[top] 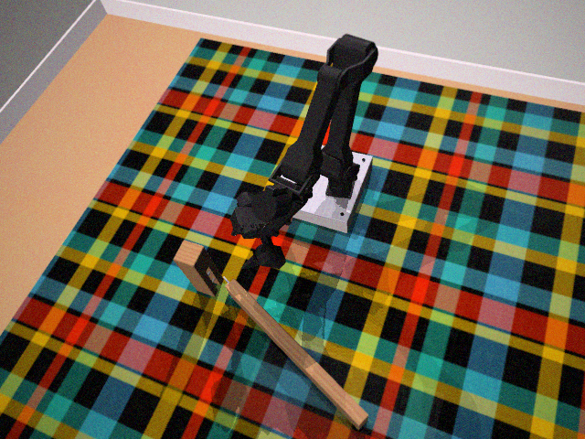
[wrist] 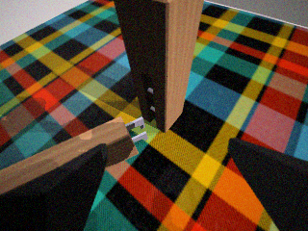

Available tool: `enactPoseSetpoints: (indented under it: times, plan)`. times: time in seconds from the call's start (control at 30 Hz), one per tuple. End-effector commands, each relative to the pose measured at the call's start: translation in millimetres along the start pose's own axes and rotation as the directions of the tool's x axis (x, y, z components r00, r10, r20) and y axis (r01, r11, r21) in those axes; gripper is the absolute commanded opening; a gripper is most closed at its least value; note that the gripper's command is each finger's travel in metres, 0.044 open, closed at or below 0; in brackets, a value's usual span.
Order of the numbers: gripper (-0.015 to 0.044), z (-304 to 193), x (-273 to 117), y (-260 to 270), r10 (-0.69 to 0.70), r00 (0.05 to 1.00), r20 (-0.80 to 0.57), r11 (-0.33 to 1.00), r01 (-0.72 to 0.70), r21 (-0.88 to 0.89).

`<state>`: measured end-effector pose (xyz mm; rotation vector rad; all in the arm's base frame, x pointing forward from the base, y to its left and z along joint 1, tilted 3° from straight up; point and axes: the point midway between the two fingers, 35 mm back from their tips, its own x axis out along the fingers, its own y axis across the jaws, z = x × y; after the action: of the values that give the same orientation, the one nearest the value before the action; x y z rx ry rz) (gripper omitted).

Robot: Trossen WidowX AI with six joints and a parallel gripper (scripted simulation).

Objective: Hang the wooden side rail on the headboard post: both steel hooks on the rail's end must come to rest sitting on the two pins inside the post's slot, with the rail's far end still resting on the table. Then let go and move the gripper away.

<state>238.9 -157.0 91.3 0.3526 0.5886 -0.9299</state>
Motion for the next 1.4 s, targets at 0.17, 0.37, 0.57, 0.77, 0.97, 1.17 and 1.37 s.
enactPoseSetpoints:
  times: [0.17, 0.37, 0.57, 0.77, 0.97, 1.17, 1.37]
  plan:
    - [0.0440, 14.5, -20.5, 25.7, -0.154, 0.986, 0.065, 0.987, 0.151, 0.051]
    - [0.0440, 14.5, -20.5, 25.7, -0.154, 0.986, 0.065, 0.987, 0.151, 0.051]
    - [0.0440, 14.5, -20.5, 25.7, -0.154, 0.986, 0.065, 0.987, 0.151, 0.051]
    - [0.0440, 14.5, -20.5, 25.7, -0.154, 0.986, 0.065, 0.987, 0.151, 0.051]
    - [0.0440, 17.5, -18.3, 32.4, -0.147, 0.989, 0.028, 0.987, 0.148, -0.055]
    - [0.0440, 27.4, -10.0, 57.6, -0.123, 0.984, -0.129, 0.890, 0.052, -0.453]
    - [0.0440, 34.4, -3.2, 79.4, -0.107, 0.951, -0.290, 0.661, -0.150, -0.735]
